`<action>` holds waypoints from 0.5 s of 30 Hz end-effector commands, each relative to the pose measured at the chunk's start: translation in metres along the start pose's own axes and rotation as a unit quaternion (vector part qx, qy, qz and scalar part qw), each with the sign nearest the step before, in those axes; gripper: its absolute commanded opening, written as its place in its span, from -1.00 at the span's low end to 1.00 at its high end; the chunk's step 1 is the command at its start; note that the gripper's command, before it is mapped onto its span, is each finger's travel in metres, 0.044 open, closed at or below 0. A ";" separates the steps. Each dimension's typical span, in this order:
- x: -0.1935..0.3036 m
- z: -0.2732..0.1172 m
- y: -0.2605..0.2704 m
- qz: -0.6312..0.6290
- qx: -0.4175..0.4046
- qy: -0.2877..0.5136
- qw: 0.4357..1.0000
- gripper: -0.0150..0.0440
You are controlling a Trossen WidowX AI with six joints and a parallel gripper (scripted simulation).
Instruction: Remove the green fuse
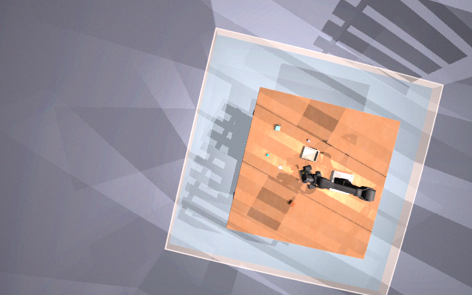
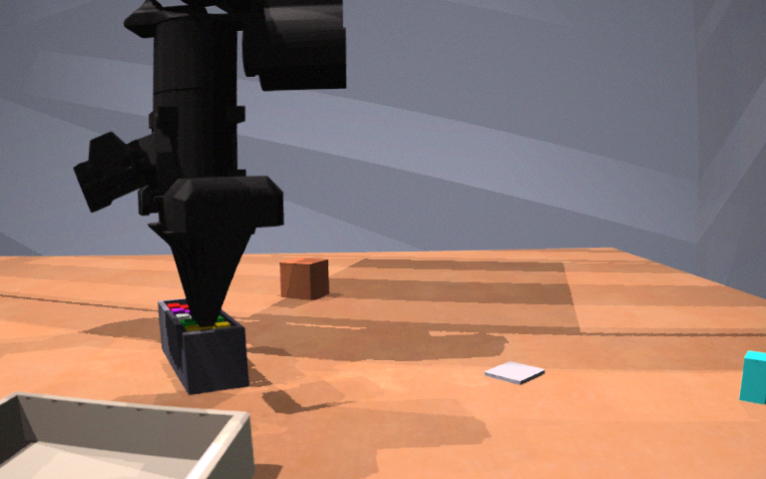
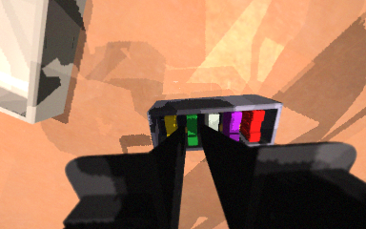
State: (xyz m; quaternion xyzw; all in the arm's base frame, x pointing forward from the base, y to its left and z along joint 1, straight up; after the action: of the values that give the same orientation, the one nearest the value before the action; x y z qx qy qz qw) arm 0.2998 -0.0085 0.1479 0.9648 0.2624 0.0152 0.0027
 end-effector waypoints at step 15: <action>0.000 0.000 0.000 0.000 0.000 0.000 1.000 -0.49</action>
State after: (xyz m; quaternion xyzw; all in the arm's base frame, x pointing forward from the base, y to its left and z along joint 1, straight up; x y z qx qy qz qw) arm 0.2995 -0.0085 0.1474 0.9649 0.2624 0.0146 0.0025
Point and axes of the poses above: the point midway between the two fingers, 35 mm back from their tips, its own z axis out along the fingers, its own y axis across the jaws, x = y × z, the point moved 10 cm from there along -z, back along the fingers, and after that the axes turned 6 degrees about -z, right-handed, at the moved point
